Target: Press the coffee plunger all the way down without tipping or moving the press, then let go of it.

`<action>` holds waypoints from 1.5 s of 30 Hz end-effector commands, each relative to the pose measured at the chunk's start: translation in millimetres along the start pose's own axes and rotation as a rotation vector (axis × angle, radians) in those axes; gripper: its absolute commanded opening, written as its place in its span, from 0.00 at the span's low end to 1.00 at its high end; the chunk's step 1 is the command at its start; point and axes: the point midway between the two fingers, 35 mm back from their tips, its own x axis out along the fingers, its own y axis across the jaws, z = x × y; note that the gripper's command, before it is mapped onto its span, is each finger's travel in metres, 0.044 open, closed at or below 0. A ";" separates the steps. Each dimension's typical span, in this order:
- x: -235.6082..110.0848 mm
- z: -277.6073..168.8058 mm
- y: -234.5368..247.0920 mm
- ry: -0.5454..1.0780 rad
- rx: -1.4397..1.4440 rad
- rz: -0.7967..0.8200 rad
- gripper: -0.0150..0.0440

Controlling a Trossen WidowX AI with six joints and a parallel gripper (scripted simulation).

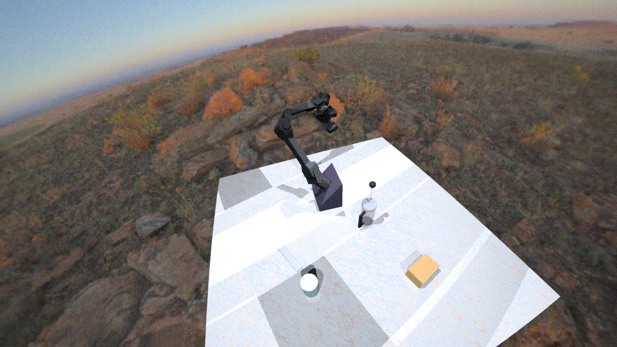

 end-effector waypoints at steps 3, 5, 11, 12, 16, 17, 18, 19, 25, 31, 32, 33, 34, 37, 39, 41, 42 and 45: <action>-49.4 43.7 -53.6 -0.217 0.076 -0.086 1.00; -70.9 58.7 -78.4 -0.305 0.100 -0.134 1.00; -139.0 85.4 -160.9 -0.542 0.198 -0.312 1.00; -150.4 86.9 -175.3 -0.576 0.217 -0.346 1.00; -194.6 83.4 -233.0 -0.692 0.304 -0.493 1.00; -205.1 80.2 -247.2 -0.716 0.328 -0.531 1.00; -215.4 76.2 -261.3 -0.738 0.353 -0.571 1.00; -225.5 71.1 -275.5 -0.757 0.380 -0.611 1.00; -279.2 25.5 -353.3 -0.829 0.548 -0.862 1.00; -319.6 -45.4 -415.4 -0.815 0.748 -1.130 1.00; -323.5 -56.4 -421.6 -0.806 0.776 -1.165 1.00; -325.7 -63.3 -424.9 -0.800 0.793 -1.186 1.00; -326.2 -65.5 -425.7 -0.798 0.799 -1.193 1.00; -318.5 -68.6 -429.8 -0.798 0.799 -1.193 1.00; -307.1 -73.7 -434.9 -0.798 0.801 -1.194 1.00; -293.5 -80.6 -439.8 -0.798 0.803 -1.196 1.00; -286.1 -84.3 -442.4 -0.798 0.804 -1.197 1.00; -274.8 -89.5 -446.3 -0.798 0.803 -1.196 1.00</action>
